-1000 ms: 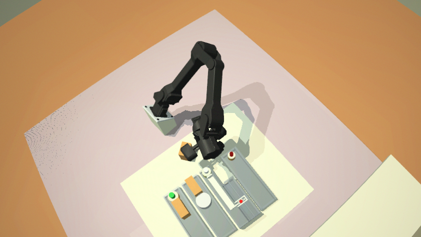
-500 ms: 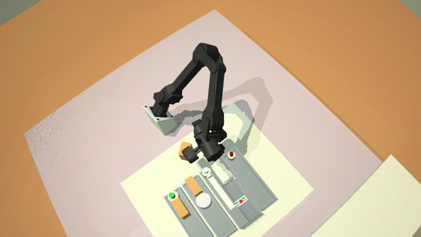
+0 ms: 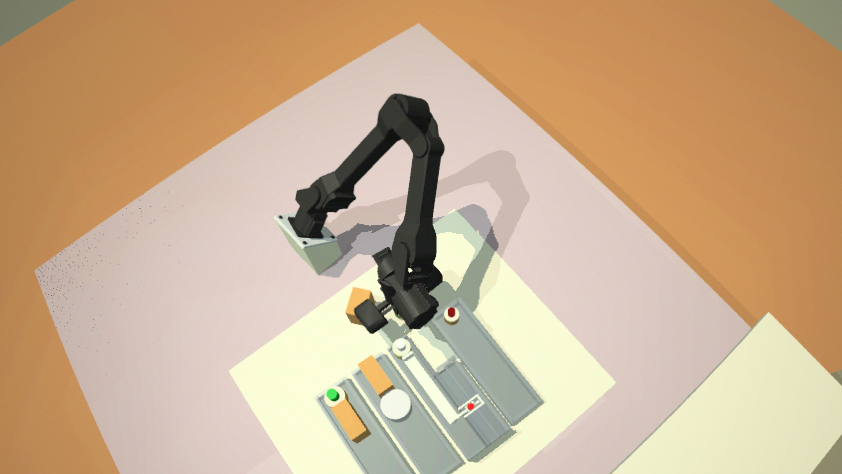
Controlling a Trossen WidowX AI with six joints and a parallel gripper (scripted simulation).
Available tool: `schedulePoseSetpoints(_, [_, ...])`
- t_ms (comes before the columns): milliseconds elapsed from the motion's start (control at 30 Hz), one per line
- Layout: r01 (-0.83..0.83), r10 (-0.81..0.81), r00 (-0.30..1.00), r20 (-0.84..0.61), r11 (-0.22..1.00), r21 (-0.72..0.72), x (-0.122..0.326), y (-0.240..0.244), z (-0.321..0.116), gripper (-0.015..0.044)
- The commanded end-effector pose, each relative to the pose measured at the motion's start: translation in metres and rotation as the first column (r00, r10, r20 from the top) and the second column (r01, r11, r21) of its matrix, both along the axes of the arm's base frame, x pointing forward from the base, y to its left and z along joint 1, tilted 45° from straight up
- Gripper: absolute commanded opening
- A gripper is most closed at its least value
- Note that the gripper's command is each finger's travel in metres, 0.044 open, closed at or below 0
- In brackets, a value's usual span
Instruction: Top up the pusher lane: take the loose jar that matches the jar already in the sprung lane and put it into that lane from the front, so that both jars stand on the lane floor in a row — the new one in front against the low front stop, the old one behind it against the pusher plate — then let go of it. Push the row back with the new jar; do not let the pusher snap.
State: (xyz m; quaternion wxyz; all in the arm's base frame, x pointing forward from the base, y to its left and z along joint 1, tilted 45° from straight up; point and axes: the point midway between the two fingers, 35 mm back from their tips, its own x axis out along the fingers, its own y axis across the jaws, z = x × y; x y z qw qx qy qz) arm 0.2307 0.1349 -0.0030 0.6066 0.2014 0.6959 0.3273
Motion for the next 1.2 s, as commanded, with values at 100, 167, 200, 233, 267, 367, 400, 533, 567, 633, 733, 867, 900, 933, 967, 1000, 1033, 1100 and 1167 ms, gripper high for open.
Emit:
schedulePoseSetpoints(100, [0.005, -0.005, 1.0, -0.006, 1.0, 0.004, -0.001, 0.001, -0.001, 0.0282])
schedulePoseSetpoints(167, [0.005, -0.005, 1.0, -0.006, 1.0, 0.004, -0.001, 0.001, -0.001, 0.023])
schedulePoseSetpoints(200, [0.005, -0.005, 1.0, -0.006, 1.0, 0.004, -0.001, 0.001, -0.001, 0.0204])
schedulePoseSetpoints(233, [0.005, -0.005, 1.0, -0.006, 1.0, 0.004, -0.001, 0.001, -0.001, 0.0177])
schedulePoseSetpoints(267, [0.005, -0.005, 1.0, -0.006, 1.0, 0.004, -0.001, 0.001, -0.001, 0.0171])
schedulePoseSetpoints(367, [0.005, -0.005, 1.0, -0.006, 1.0, 0.004, -0.001, 0.001, -0.001, 0.0151])
schedulePoseSetpoints(400, [0.005, -0.005, 1.0, -0.006, 1.0, 0.004, -0.001, 0.001, -0.001, 0.0144])
schedulePoseSetpoints(533, [0.007, -0.007, 1.0, -0.006, 1.0, 0.002, 0.0, -0.002, 0.001, 0.0059])
schedulePoseSetpoints(567, [0.009, -0.009, 1.0, -0.006, 1.0, 0.001, 0.002, -0.006, 0.004, 0.0032])
schedulePoseSetpoints(633, [0.014, -0.014, 1.0, -0.006, 1.0, -0.002, 0.007, -0.015, 0.012, 0.0])
schedulePoseSetpoints(733, [0.013, -0.013, 1.0, -0.005, 1.0, -0.006, 0.011, -0.027, 0.024, 0.0])
schedulePoseSetpoints(867, [0.01, -0.01, 1.0, -0.001, 1.0, -0.008, 0.016, -0.045, 0.042, 0.0])
schedulePoseSetpoints(900, [0.009, -0.009, 1.0, -0.001, 1.0, -0.007, 0.017, -0.049, 0.046, 0.0])
schedulePoseSetpoints(933, [0.008, -0.008, 1.0, -0.001, 1.0, -0.007, 0.017, -0.053, 0.051, 0.0])
schedulePoseSetpoints(967, [0.008, -0.008, 1.0, -0.001, 1.0, -0.006, 0.018, -0.057, 0.055, 0.0])
schedulePoseSetpoints(1000, [0.007, -0.007, 1.0, -0.002, 1.0, -0.005, 0.018, -0.062, 0.06, 0.0])
schedulePoseSetpoints(1033, [0.006, -0.006, 1.0, -0.003, 1.0, -0.004, 0.018, -0.066, 0.065, 0.0])
schedulePoseSetpoints(1100, [0.005, -0.005, 1.0, -0.006, 1.0, -0.002, 0.017, -0.071, 0.072, 0.0])
schedulePoseSetpoints(1167, [0.005, -0.005, 1.0, -0.006, 1.0, -0.001, 0.017, -0.072, 0.072, 0.0])
